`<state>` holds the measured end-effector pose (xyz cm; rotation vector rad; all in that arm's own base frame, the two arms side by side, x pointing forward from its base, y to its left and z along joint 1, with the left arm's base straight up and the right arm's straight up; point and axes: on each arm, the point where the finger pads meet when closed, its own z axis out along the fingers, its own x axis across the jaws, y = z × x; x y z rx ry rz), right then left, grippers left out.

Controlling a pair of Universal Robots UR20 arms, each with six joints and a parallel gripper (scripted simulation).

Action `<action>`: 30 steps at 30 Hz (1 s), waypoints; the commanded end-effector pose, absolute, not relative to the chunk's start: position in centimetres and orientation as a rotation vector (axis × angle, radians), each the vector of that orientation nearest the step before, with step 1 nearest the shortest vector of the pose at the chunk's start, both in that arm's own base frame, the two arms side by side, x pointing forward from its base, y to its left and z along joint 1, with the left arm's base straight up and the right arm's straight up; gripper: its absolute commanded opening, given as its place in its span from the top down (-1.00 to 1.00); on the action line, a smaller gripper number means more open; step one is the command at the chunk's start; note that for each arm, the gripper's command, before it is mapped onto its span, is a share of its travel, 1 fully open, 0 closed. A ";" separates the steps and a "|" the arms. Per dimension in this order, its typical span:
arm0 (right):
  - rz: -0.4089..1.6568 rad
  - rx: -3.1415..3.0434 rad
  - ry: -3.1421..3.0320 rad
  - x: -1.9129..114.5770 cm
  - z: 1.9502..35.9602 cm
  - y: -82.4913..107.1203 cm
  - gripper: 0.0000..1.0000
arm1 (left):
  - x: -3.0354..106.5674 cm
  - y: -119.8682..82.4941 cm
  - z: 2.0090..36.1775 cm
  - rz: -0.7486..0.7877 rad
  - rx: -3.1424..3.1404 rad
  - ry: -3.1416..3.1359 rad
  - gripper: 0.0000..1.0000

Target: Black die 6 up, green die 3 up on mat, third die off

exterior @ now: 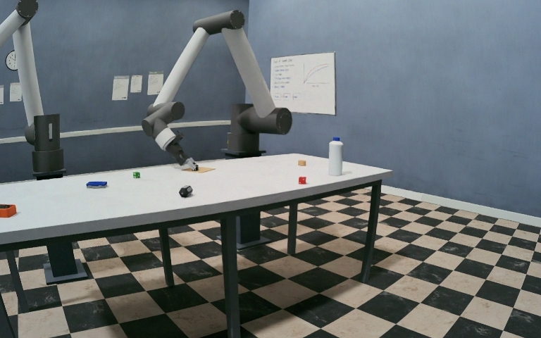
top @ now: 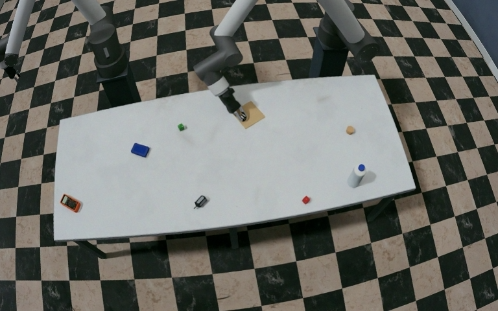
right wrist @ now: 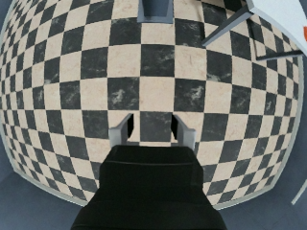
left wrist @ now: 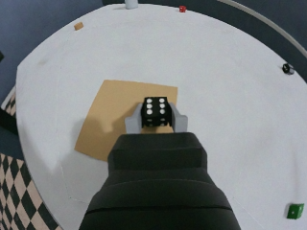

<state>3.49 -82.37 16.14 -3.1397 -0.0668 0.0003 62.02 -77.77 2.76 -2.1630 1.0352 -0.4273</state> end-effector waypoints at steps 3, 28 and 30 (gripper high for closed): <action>0.000 -3.141 -0.067 3.5 16.2 -82.4 -1.00 | 62.0 -77.8 2.8 -0.429 -2.164 1.035 -0.14; 0.000 -3.141 -0.067 3.5 16.2 -82.4 -1.00 | 62.0 -77.8 2.8 -0.429 -2.164 1.035 -0.26; 0.000 -3.141 -0.067 3.5 16.2 -82.4 -1.00 | 62.0 -77.8 2.8 -0.429 -2.164 1.035 -0.38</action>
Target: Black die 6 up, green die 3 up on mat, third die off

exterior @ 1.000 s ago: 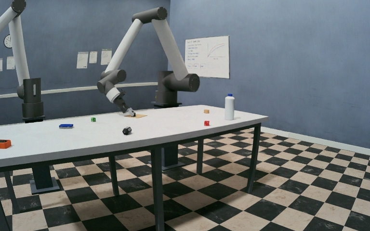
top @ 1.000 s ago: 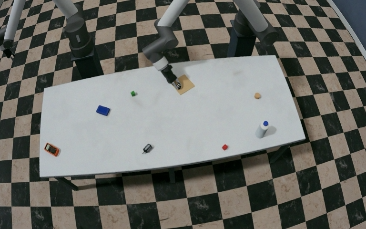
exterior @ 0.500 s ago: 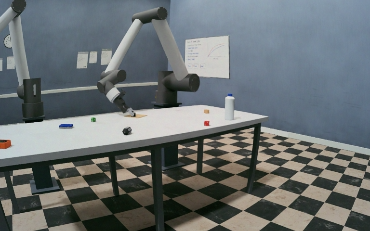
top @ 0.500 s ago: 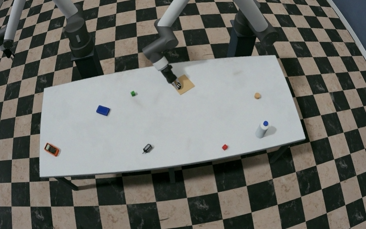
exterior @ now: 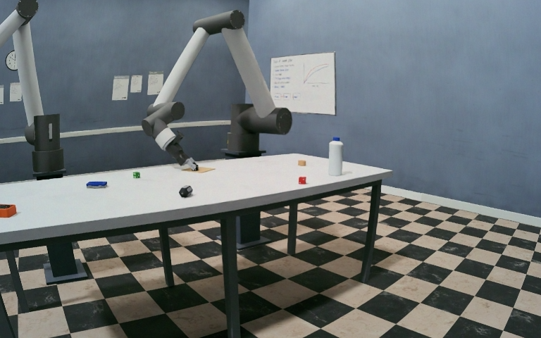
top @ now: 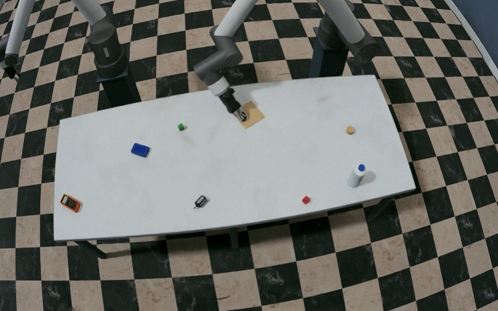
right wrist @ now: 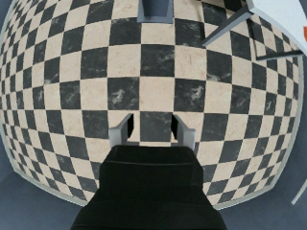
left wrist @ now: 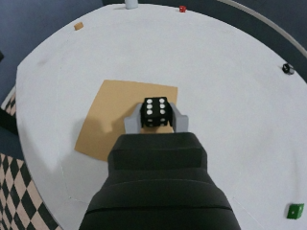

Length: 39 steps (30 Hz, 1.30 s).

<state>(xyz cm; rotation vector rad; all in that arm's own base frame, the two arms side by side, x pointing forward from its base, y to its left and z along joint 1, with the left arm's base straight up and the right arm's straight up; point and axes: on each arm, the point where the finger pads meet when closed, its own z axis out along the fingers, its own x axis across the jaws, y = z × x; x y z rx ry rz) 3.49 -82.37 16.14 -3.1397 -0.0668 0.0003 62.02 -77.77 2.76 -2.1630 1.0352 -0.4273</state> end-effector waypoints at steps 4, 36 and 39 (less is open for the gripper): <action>0.000 -3.141 -0.067 3.5 16.2 -82.4 -1.00 | 62.0 -77.8 2.8 -0.429 -2.164 1.035 -0.50; 0.000 -3.141 -0.067 3.5 16.2 -82.4 -1.00 | 62.0 -77.8 3.2 -0.429 -2.164 1.035 -1.00; 0.000 -3.141 -0.067 3.5 16.2 -82.4 -1.00 | 62.0 -77.8 3.7 -0.429 -2.164 1.035 -1.00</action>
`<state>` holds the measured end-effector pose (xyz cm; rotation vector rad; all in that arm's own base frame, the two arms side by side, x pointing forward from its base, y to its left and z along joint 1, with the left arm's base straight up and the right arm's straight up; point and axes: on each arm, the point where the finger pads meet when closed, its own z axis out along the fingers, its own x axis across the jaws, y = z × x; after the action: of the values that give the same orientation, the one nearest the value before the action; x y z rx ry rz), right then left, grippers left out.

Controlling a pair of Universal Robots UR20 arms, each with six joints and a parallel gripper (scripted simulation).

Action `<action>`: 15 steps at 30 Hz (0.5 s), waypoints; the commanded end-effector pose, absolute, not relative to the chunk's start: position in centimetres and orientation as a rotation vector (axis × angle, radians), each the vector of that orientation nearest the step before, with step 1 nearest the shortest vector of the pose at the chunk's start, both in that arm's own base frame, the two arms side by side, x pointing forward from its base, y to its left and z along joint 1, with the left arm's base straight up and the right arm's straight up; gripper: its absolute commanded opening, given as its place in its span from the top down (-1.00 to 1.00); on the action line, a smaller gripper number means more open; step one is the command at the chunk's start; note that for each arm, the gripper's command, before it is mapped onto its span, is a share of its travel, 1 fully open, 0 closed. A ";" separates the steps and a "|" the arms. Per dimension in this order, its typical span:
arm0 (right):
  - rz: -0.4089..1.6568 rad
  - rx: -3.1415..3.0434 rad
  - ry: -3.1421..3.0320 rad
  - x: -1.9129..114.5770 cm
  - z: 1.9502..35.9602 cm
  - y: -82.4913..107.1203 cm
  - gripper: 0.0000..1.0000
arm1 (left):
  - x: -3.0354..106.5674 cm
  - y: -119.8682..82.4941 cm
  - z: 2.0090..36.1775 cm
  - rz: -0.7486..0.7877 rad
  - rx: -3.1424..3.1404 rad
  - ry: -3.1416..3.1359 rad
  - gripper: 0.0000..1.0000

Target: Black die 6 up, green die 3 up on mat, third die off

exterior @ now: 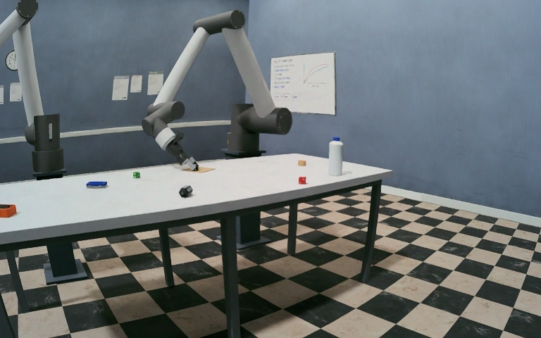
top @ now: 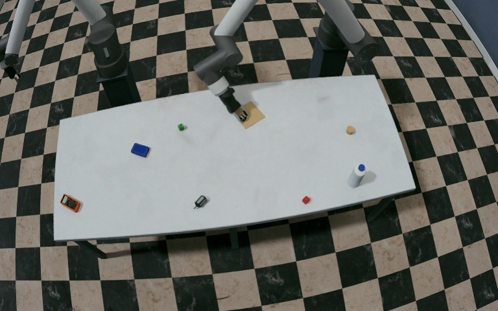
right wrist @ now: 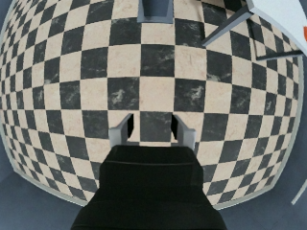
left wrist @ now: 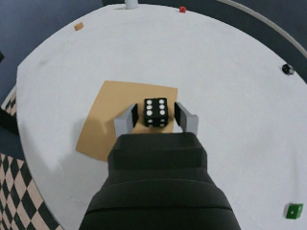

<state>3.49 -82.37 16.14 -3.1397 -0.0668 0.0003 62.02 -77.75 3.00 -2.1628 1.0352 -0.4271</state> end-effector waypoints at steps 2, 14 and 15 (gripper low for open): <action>0.000 -3.141 -0.067 3.5 16.2 -82.4 -1.00 | 62.0 -77.8 4.3 -0.429 -2.164 1.035 -1.00; 0.000 -3.141 -0.067 3.5 16.2 -82.4 -1.00 | 62.0 -77.8 7.6 -0.429 -2.164 1.035 -1.00; 0.000 -3.141 -0.067 3.5 16.2 -82.4 -1.00 | 62.0 -77.8 7.9 -0.429 -2.164 1.035 -1.00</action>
<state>3.49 -82.37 16.14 -3.1397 -0.0668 0.0003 62.03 -77.77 6.34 -2.1630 1.0353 -0.4274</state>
